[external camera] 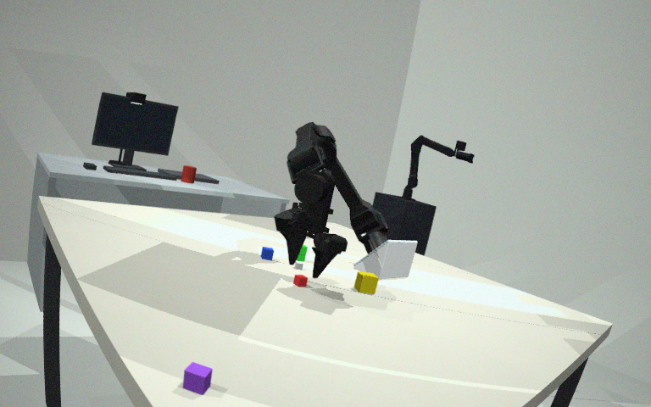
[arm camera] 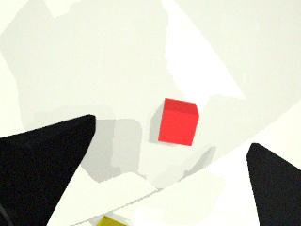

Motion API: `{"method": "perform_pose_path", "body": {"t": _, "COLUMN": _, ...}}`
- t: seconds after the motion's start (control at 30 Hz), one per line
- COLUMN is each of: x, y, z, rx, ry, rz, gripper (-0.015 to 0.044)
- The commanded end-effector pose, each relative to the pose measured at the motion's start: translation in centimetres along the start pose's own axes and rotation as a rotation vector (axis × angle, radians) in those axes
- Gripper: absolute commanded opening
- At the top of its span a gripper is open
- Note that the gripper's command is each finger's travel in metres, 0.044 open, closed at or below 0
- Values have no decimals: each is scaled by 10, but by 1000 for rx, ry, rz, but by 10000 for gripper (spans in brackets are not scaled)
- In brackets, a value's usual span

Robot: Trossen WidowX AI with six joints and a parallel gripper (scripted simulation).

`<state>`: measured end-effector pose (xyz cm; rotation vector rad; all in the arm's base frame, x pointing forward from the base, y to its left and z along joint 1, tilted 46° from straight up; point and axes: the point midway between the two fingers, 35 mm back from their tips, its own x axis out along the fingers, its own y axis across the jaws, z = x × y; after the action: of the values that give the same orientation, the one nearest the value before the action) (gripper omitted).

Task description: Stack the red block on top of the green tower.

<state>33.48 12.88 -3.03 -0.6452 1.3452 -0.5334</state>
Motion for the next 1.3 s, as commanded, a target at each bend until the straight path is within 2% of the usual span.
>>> {"method": "perform_pose_path", "body": {"t": 0.0, "x": 7, "y": -1, "z": -1, "rx": -7, "ry": 1, "rz": -8, "gripper": 440}}
{"method": "perform_pose_path", "body": {"t": 0.43, "x": 27, "y": -2, "z": -1, "rx": -7, "ry": 1, "rz": -9, "gripper": 440}}
{"method": "perform_pose_path", "body": {"t": 0.9, "x": 26, "y": -2, "z": -1, "rx": -7, "ry": 1, "rz": -9, "gripper": 440}}
{"method": "perform_pose_path", "body": {"t": 1.27, "x": 26, "y": -2, "z": -1, "rx": -7, "ry": 1, "rz": -9, "gripper": 151}}
